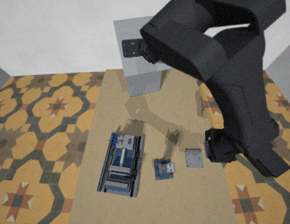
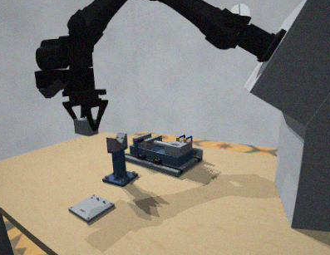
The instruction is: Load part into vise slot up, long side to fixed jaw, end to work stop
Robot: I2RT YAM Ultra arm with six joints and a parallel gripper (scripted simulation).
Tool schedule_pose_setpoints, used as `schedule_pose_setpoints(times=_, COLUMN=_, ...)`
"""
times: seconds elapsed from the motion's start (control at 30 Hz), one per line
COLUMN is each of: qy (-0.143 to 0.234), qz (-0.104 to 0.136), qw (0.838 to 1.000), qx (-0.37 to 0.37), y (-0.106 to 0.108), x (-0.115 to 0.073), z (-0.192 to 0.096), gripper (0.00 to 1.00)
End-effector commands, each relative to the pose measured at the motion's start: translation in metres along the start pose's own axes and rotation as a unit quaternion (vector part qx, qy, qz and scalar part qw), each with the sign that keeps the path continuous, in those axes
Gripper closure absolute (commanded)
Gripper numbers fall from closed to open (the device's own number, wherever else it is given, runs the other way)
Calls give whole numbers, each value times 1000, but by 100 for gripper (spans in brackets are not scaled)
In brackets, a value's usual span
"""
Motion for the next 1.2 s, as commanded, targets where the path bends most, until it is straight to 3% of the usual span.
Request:
schedule_pose_setpoints(times=0.0, qy=-8, qz=-7, qw=1000, qx=2, y=-6, x=-10, z=-7, gripper=100)
schedule_pose_setpoints(times=0.43, qy=-4, qz=4, qw=1000, qx=-9, y=-7, x=-2, z=-27, gripper=100)
schedule_pose_setpoints(times=1.17, qy=-5, qz=8, qw=999, qx=-34, y=-22, x=4, z=-89, gripper=100)
Point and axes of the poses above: the point where the finger pads meet when closed, its own x axis out along the fingers, its own y axis across the jaws, z = x × y, the point moved 10 cm from there along -x, back along the fingers, and after that the axes turned 11 degrees about -x, right-handed, at the moved point
